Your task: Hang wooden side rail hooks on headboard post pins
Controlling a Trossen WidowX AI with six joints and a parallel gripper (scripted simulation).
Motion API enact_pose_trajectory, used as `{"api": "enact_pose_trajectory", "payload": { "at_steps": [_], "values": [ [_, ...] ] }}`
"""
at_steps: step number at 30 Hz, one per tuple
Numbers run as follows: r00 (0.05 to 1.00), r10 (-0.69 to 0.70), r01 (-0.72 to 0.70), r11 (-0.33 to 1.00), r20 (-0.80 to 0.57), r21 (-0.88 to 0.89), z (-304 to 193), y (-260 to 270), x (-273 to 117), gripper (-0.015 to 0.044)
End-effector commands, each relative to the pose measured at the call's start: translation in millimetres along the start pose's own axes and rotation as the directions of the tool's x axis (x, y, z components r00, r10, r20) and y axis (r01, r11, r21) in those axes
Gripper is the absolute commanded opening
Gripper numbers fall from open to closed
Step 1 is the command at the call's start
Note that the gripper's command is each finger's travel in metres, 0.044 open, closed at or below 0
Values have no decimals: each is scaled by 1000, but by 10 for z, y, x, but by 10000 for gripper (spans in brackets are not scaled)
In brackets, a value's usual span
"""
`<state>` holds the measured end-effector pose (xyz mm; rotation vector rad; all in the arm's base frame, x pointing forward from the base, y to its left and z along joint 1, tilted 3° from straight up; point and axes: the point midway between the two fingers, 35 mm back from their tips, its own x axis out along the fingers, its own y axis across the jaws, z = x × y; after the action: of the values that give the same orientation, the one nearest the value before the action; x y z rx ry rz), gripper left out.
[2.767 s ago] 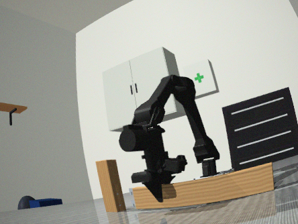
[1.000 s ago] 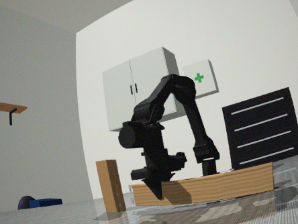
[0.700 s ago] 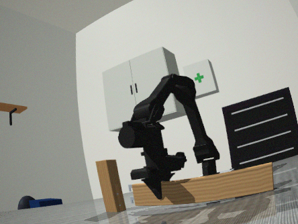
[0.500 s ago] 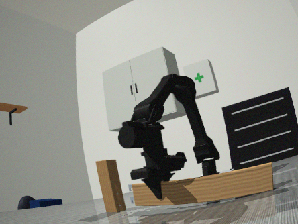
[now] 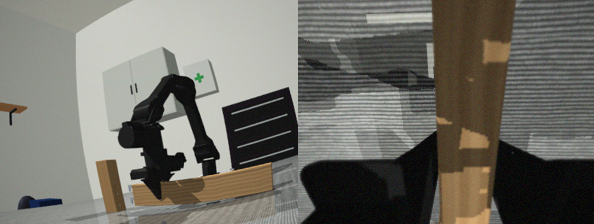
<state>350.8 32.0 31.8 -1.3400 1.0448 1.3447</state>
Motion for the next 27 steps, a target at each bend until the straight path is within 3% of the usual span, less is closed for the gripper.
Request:
{"api": "enact_pose_trajectory", "payload": {
  "at_steps": [1, 27],
  "values": [
    [1000, -5, 5, 1000, -2, -7, -9, -5, -11, 0],
    [1000, -5, 5, 1000, -2, -7, -38, -13, -20, 0]
  ]
}}
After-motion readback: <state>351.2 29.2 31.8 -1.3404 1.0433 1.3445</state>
